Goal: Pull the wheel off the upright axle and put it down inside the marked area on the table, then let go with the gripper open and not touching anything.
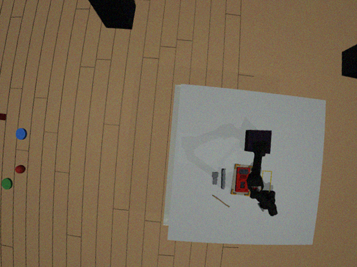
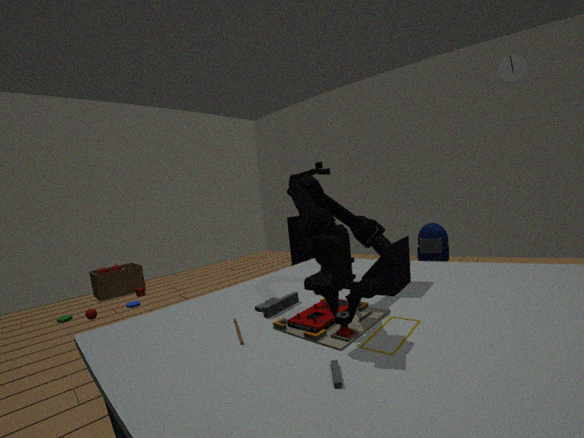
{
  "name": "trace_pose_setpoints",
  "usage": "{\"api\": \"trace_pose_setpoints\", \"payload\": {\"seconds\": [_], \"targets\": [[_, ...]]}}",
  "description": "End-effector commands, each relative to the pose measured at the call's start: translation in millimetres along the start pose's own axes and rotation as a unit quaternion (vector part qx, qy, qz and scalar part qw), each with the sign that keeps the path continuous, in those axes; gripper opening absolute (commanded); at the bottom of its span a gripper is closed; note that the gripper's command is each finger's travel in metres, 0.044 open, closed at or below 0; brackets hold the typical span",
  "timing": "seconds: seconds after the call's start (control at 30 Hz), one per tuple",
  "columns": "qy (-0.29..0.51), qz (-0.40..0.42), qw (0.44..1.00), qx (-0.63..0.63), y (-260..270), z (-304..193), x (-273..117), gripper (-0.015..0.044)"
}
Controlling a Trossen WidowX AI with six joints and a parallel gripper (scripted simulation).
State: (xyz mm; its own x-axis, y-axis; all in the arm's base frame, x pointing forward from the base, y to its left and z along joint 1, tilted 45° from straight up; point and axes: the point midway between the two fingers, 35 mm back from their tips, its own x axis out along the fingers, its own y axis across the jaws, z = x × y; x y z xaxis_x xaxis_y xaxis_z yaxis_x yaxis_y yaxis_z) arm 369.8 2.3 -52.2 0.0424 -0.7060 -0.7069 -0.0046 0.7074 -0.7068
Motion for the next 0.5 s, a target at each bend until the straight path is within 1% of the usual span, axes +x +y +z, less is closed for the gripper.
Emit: {"api": "trace_pose_setpoints", "payload": {"seconds": [0.0,0.47], "targets": [[-0.003,0.002,1.000,0.000,1.1,0.6,-4.2,0.0000],[-0.004,0.002,1.000,0.000,1.1,0.6,-8.8,0.0000]]}}
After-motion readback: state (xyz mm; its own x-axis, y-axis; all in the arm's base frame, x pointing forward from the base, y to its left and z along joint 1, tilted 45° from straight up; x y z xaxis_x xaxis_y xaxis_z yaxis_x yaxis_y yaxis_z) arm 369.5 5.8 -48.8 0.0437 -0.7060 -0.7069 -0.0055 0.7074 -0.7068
